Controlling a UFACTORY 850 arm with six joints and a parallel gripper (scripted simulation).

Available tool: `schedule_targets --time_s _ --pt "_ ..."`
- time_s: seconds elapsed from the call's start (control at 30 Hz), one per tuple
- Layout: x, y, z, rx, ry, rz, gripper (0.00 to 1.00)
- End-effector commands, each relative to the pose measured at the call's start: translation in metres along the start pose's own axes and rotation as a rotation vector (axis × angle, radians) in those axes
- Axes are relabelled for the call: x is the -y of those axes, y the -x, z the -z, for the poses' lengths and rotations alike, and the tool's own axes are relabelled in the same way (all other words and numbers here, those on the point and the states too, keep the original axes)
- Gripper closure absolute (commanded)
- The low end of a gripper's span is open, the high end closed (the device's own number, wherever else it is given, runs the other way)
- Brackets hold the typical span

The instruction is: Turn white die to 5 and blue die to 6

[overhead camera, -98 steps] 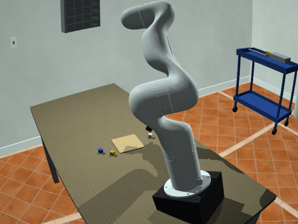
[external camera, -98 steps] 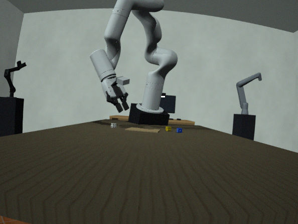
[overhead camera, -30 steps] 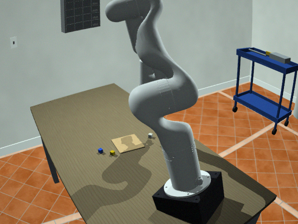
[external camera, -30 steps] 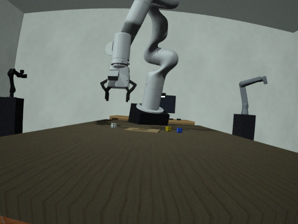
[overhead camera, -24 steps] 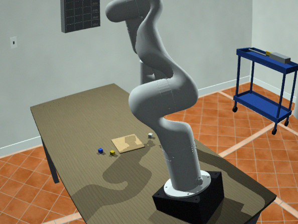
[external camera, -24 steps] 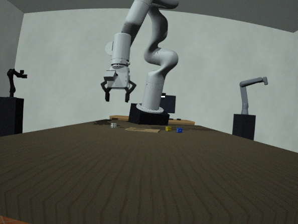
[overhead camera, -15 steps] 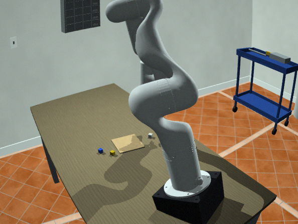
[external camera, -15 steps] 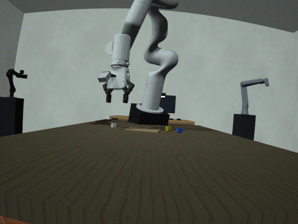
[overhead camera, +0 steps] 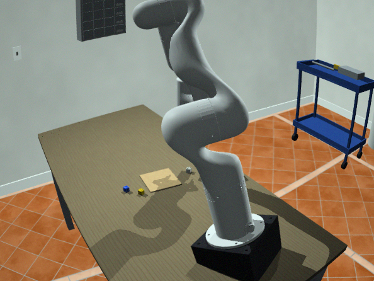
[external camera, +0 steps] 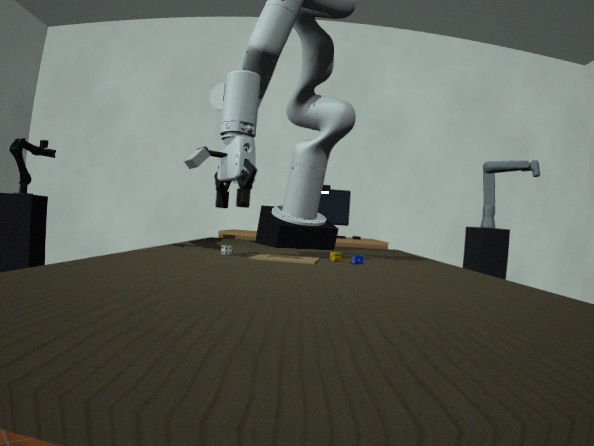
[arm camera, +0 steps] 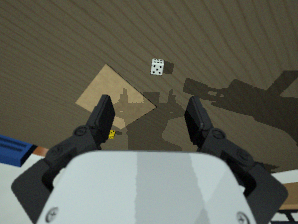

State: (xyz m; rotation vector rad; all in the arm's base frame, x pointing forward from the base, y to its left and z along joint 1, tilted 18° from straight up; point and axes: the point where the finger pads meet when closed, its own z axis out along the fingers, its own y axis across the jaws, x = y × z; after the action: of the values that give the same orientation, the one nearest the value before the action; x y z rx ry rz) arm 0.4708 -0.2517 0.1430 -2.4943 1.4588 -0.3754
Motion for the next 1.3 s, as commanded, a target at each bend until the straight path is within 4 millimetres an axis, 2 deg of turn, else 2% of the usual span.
schedule_targets --time_s 0.0,0.13,0.17,0.3,0.6,0.7,0.77,1.17,1.27 --pt "0.000 -0.001 -0.002 0.015 0.028 -0.170 0.00" --pt "-0.001 -0.001 -0.003 0.015 0.029 -0.225 0.00" --pt "-0.001 -0.001 -0.004 0.013 0.030 -0.314 0.00" --pt "-0.002 -0.001 -0.005 0.012 0.030 -0.401 0.00" --pt "-0.004 -0.001 -0.010 0.007 0.033 -0.711 0.00" --pt "-0.004 -0.001 -0.010 0.006 0.033 -0.727 0.00" --pt "-0.005 0.000 -0.011 0.004 0.034 -0.846 0.00" --pt "-0.007 0.000 -0.017 -0.003 0.036 -1.204 0.00" --pt "-0.007 0.000 -0.017 -0.003 0.036 -1.212 0.00"
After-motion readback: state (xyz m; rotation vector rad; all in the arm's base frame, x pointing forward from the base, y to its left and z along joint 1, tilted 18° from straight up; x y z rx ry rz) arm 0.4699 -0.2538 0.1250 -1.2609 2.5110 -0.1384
